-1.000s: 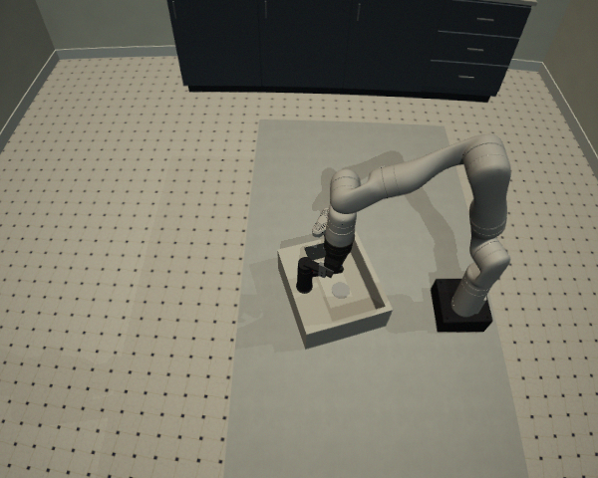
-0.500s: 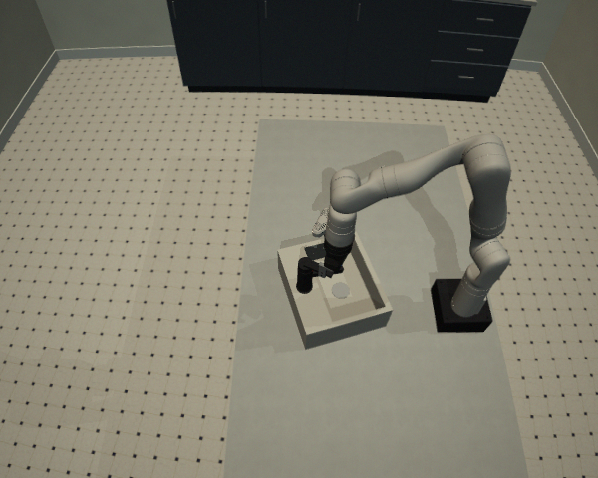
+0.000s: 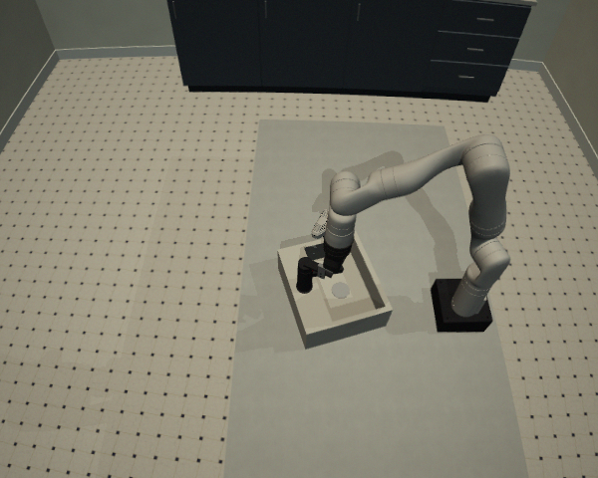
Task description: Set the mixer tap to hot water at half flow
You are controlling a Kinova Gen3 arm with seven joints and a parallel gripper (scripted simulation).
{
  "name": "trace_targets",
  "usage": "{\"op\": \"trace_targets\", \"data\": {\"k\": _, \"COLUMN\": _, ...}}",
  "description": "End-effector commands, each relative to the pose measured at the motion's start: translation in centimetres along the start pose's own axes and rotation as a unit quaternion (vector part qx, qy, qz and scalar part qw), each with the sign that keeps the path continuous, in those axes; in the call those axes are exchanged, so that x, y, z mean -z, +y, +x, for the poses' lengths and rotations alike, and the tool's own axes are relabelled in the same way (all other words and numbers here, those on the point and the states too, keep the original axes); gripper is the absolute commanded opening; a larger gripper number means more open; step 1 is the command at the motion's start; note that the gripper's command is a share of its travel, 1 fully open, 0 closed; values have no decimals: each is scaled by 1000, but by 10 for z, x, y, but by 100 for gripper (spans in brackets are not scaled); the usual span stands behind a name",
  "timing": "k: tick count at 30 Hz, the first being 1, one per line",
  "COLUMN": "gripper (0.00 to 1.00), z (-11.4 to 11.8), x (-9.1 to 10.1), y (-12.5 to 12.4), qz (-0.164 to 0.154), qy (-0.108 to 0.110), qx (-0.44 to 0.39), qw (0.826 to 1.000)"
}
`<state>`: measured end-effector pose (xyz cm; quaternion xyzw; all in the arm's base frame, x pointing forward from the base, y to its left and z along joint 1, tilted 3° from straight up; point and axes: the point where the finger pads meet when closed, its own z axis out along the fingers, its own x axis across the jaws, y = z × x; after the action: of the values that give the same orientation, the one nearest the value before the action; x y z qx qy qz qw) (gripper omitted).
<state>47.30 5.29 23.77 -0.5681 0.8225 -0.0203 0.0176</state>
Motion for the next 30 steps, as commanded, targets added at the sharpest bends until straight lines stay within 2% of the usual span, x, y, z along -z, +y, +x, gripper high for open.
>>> {"op": "trace_targets", "data": {"k": 1, "gripper": 100, "z": -1, "x": -3, "y": 1, "qz": -1, "qy": -1, "qx": 3, "qw": 1000}}
{"op": "trace_targets", "data": {"k": 30, "gripper": 100, "z": 0, "x": -25, "y": 2, "qz": -3, "qy": 0, "qx": 3, "qw": 1000}}
